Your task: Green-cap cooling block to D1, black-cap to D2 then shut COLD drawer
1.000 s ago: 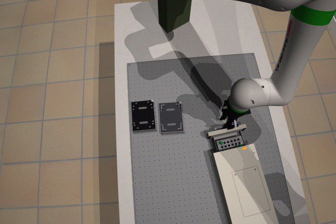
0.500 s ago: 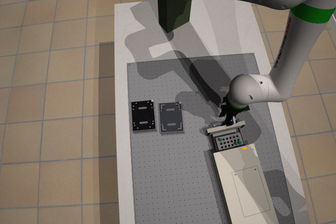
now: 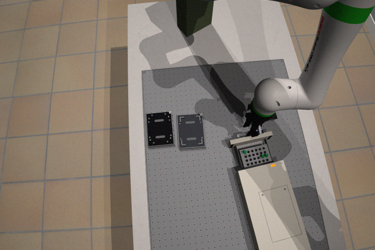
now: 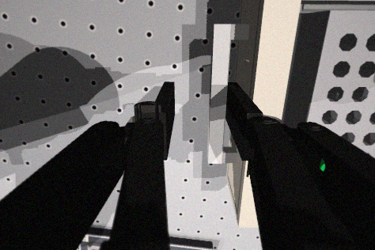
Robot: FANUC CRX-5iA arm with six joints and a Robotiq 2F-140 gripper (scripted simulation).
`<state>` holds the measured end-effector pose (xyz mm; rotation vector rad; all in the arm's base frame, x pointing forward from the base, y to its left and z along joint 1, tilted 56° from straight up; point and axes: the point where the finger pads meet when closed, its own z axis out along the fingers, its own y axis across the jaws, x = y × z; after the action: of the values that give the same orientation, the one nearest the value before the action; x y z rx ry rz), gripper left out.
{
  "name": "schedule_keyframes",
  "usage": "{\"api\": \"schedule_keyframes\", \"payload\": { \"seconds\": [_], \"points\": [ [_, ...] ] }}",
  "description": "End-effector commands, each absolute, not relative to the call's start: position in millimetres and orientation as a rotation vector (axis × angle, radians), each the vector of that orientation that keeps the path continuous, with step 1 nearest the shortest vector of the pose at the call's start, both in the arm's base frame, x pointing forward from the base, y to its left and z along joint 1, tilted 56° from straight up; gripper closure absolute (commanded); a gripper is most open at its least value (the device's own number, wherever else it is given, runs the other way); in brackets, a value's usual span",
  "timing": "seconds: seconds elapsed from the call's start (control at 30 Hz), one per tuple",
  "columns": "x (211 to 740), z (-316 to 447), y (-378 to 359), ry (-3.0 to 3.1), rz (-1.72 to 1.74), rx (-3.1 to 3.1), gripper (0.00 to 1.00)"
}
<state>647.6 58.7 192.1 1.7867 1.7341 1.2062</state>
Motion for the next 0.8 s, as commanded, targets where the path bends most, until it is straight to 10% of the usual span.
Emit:
{"api": "schedule_keyframes", "payload": {
  "seconds": [0.0,0.77],
  "points": [
    [645,190,59,1.733,1.207,1.786,0.66],
    [628,169,64,1.733,1.207,1.786,0.66]
  ]
}}
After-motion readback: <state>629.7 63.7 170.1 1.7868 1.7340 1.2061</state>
